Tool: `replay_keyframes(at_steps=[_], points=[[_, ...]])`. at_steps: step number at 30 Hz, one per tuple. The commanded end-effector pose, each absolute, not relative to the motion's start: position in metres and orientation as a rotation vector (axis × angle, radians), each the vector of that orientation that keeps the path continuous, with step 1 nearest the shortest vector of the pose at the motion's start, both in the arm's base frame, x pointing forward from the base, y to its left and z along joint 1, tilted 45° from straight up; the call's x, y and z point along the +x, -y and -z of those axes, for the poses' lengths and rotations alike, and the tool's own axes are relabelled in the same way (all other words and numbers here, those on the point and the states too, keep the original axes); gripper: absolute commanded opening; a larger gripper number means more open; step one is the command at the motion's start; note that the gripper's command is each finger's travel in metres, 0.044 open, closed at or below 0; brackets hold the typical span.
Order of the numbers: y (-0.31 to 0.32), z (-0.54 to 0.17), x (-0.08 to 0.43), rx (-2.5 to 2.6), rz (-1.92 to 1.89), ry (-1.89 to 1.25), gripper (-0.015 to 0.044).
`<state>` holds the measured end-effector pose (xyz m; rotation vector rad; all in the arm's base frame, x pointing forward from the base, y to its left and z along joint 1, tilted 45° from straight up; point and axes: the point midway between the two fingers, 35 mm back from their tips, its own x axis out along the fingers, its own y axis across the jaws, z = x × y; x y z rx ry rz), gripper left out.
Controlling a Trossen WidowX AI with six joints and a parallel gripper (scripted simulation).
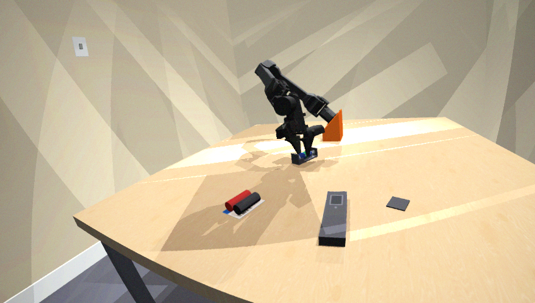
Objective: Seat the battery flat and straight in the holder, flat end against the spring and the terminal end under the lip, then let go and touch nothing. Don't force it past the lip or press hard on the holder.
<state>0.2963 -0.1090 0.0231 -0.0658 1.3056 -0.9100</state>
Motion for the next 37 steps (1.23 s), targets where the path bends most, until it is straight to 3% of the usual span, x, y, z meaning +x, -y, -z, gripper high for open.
replay_keyframes(at_steps=[1,4,14,37], points=[[0.104,-0.029,0.299,-0.061,0.909,-1.295,0.0186],[0.104,-0.029,0.299,-0.061,0.909,-1.295,0.0186],[0.052,-0.079,0.303,-0.058,0.906,-1.297,0.0440],[0.050,-0.079,0.303,-0.058,0.907,-1.297,0.0440]])
